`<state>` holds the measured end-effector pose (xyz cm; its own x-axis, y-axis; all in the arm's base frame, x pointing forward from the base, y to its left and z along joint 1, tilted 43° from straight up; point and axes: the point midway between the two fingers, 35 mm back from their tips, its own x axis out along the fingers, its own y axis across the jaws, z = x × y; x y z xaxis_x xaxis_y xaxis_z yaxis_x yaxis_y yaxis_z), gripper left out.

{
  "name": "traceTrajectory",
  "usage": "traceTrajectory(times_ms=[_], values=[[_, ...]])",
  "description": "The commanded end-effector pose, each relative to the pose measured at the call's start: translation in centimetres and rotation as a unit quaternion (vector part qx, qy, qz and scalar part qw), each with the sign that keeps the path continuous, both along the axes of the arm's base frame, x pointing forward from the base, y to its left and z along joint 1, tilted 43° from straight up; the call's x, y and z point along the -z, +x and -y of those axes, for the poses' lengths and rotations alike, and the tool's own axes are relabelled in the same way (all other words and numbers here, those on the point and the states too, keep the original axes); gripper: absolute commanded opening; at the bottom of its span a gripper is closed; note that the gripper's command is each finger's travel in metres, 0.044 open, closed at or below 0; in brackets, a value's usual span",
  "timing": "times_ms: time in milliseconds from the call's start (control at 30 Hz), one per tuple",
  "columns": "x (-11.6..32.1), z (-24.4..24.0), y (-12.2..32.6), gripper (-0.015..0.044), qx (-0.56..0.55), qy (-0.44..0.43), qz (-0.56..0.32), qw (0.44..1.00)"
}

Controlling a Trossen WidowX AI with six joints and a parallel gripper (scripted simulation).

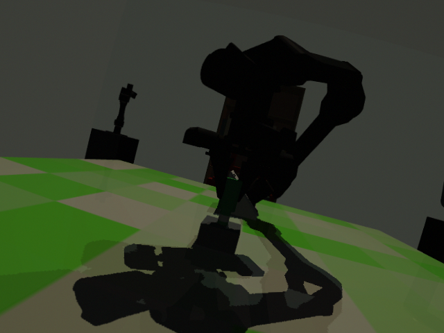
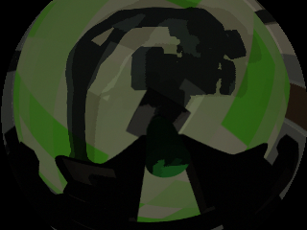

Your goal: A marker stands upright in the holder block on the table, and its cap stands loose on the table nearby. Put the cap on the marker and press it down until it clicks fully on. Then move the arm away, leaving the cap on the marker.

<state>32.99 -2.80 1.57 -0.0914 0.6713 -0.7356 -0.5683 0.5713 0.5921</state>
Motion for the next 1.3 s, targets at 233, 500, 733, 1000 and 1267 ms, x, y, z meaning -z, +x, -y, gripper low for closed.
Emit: traceTrajectory(times_ms=[233, 500, 733, 1000, 1267], values=[[0.0, 0.0, 0.0, 0.0289, -0.001, 0.001, 0.0, 1.0], [0.0, 0.0, 0.0, 0.044, -0.001, 0.001, 0.0, 1.0], [-4.9, 4.5, 0.7, 0.044, 0.0, -0.001, -0.001, 1.0], [-5.4, 5.0, 0.7, 0.0387, 0.019, -0.004, -0.019, 1.0], [-4.7, 4.4, 0.8, 0.0177, 0.183, -0.025, -0.167, 0.968]])
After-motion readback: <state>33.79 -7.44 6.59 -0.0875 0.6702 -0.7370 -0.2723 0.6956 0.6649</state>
